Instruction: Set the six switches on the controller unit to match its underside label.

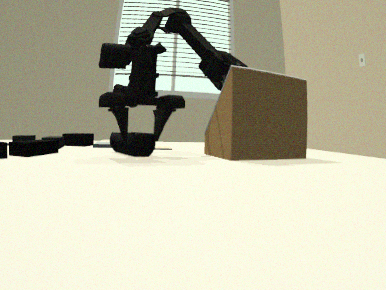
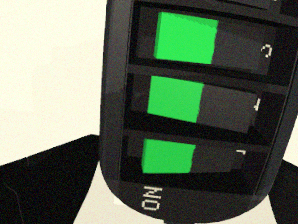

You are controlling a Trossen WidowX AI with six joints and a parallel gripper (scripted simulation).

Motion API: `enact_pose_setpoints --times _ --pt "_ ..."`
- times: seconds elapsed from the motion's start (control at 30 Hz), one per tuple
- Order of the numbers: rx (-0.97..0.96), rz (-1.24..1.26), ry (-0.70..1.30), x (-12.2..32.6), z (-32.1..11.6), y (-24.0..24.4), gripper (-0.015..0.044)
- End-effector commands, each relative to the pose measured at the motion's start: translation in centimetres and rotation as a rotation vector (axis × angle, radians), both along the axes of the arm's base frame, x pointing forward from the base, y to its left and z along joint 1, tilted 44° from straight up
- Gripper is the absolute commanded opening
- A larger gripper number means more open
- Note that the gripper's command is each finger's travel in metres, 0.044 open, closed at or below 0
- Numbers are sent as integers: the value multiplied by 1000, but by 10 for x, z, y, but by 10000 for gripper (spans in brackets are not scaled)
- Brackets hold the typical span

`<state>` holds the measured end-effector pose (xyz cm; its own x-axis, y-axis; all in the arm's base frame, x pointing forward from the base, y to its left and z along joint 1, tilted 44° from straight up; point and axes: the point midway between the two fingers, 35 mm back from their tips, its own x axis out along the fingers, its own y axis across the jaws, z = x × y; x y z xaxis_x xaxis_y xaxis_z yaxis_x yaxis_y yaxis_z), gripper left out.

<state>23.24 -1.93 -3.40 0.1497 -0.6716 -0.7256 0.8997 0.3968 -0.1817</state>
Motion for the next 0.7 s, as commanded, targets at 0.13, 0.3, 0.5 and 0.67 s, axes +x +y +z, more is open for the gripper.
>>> enact_pose_setpoints --times 0.13,0.3,0.5,0.67 --pt "-5 -1 -14 12 4 -2 0" --pt "-5 -1 -15 16 6 -2 0" --pt "-5 -1 -15 21 8 -2 0" --pt "-5 -1 -15 26 10 -3 0"
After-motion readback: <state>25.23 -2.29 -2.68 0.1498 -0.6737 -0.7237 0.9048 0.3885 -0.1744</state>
